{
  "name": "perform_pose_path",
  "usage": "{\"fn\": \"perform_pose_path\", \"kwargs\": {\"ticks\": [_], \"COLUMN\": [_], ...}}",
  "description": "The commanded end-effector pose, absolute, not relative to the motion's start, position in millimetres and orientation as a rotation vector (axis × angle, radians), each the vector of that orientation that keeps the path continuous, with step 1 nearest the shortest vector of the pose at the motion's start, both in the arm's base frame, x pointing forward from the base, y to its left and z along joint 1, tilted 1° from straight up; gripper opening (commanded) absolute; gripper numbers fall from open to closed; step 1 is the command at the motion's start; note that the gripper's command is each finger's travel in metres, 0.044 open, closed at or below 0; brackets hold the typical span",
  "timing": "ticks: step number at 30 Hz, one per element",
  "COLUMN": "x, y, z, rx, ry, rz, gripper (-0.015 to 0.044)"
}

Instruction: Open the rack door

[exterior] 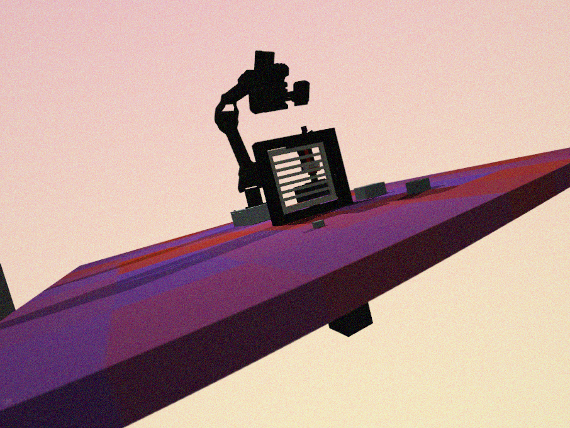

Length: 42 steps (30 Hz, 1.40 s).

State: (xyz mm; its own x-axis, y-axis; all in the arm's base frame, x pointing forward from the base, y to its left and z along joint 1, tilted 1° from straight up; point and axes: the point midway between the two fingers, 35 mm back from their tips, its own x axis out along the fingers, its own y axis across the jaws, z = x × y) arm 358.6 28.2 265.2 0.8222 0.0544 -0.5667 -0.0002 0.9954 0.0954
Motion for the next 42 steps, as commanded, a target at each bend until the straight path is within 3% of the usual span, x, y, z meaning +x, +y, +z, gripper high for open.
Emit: {"fn": "perform_pose_path", "kwargs": {"ticks": [1,34,42], "x": [359.3,314.8,312.0], "y": [33.3,63.5,64.5], "z": [257.3,217.4,215.0], "rx": [0.105,0.103,0.099], "ry": [0.691,1.485,1.521], "rz": [0.032,-0.078,-0.087], "gripper": [0.0295,0.0295,0.0295]}}
